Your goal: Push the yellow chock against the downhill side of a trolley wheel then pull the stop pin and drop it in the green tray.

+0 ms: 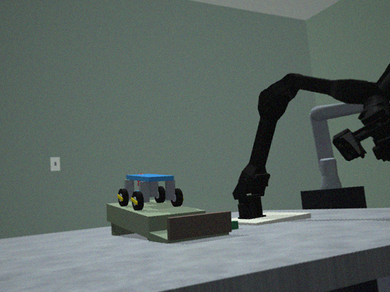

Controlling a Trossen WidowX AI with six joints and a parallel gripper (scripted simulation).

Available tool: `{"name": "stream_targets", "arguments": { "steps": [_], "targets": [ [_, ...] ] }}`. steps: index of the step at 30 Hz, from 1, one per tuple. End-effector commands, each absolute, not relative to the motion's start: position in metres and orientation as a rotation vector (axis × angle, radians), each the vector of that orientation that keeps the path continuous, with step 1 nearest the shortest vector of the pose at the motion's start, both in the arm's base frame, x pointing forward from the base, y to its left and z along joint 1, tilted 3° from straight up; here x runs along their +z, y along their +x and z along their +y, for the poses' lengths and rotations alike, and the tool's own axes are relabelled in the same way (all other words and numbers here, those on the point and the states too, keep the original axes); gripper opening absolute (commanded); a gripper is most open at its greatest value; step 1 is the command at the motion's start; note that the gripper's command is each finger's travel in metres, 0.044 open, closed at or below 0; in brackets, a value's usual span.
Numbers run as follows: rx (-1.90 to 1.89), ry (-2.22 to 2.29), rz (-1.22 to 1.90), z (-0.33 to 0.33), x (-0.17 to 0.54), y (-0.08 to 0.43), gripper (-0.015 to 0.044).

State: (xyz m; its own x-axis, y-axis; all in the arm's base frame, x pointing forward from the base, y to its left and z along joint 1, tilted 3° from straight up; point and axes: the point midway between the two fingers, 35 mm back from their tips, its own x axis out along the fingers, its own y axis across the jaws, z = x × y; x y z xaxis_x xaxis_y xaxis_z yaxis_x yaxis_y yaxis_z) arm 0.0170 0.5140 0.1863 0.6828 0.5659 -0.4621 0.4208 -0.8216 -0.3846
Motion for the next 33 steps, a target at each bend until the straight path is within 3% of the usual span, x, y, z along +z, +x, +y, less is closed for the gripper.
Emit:
{"name": "stream_targets", "arguments": {
  "steps": [1,8,33],
  "targets": [
    [0.850,-2.648,-0.788,0.514,0.186,0.018,0.0374],
    [0.874,-2.580,-0.621,0.504,0.190,0.068,0.0190],
    [0.812,-2.098,0.138,0.382,0.204,0.286,0.0190]
  ]
}}
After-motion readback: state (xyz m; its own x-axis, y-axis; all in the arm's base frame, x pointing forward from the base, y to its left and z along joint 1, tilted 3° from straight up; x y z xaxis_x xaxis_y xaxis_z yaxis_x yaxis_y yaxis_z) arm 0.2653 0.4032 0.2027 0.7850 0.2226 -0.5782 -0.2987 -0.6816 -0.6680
